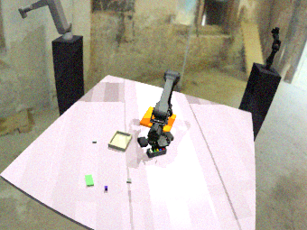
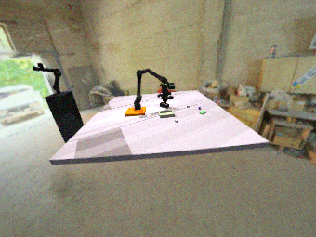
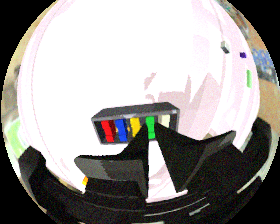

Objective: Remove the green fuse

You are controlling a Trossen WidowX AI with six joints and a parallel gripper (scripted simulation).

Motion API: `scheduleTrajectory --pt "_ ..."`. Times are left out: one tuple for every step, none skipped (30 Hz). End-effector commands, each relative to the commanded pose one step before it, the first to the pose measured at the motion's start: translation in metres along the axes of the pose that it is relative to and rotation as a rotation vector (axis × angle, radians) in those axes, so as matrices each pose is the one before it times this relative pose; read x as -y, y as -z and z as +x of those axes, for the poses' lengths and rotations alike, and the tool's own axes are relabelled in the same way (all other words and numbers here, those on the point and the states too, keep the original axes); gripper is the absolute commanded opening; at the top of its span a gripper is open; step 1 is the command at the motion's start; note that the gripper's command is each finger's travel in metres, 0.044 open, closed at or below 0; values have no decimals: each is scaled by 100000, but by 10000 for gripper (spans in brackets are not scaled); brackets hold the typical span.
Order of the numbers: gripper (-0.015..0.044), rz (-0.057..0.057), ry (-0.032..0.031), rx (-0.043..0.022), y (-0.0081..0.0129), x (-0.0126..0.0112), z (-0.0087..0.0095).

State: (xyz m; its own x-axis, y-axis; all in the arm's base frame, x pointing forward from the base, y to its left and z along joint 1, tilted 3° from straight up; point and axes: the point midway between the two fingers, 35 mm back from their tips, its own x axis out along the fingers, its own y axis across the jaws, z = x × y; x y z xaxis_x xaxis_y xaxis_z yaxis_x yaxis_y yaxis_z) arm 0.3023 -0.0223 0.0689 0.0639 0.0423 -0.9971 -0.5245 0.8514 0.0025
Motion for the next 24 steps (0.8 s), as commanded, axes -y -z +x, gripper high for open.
scheduleTrajectory --pt "0 -2 32 49 -15 10 -22" --pt "0 0 0 0 0 0 0" --pt "0 0 0 0 0 0 0" --pt "0 1 1 -1 0 0 -8" --pt "0 2 2 -2 -1 1 -24" --pt "0 3 3 -3 -2 2 -40" --pt "0 4 4 -4 -2 2 -49" --pt "0 4 4 -4 -2 2 -49" --pt "0 4 4 -4 -2 2 -49" --pt "0 4 4 -4 -2 2 -49" --pt "0 4 4 -4 -2 2 -49" --pt "0 4 4 -4 -2 2 -49" --pt "0 4 4 -4 -2 2 -49" --pt "0 4 4 -4 -2 2 -49" --pt "0 4 4 -4 -2 2 -49" --pt "0 4 4 -4 -2 2 -49" --pt "0 4 4 -4 -2 2 -49" --pt "0 4 4 -4 -2 2 -49" --pt "0 4 4 -4 -1 1 -49" --pt "0 4 4 -4 -1 1 -49" --pt "0 4 4 -4 -1 1 -49" --pt "0 4 4 -4 -1 1 -49" --pt "0 4 4 -4 -1 1 -49" --pt "0 4 4 -4 -1 1 -49"
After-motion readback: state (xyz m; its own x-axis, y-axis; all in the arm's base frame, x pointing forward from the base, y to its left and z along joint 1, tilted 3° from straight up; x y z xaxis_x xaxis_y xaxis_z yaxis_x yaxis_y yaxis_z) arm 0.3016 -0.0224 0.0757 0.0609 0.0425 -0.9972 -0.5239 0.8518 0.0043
